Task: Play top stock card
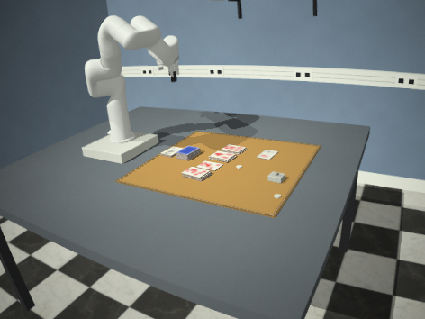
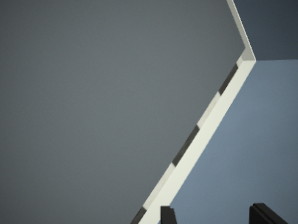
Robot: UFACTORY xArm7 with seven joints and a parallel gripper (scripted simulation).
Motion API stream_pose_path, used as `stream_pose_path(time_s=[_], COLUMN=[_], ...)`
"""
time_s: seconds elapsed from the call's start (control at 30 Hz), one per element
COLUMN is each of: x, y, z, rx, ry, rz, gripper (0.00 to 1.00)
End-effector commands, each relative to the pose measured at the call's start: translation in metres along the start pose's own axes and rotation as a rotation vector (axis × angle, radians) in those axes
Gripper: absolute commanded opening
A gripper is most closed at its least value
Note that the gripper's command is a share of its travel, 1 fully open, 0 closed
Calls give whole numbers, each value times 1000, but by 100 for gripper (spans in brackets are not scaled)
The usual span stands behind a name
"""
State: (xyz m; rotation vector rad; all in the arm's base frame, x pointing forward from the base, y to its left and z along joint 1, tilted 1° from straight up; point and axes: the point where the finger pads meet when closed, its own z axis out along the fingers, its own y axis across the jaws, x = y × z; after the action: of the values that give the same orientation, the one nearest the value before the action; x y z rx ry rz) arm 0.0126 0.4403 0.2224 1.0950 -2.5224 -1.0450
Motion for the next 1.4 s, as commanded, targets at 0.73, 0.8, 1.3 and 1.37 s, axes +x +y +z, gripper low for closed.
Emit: stream_pose_path(time_s=[0.73,0.8,1.3,1.37], x=[-19,-36,-68,-63], y=[-28,-61,-247,-278], z=[-15,-32,-125,-141], rx=[38,87,367,421], ry=[-23,-40,-18,8], rz=[-76,-153,-450,-491], gripper=[100,100,100,100])
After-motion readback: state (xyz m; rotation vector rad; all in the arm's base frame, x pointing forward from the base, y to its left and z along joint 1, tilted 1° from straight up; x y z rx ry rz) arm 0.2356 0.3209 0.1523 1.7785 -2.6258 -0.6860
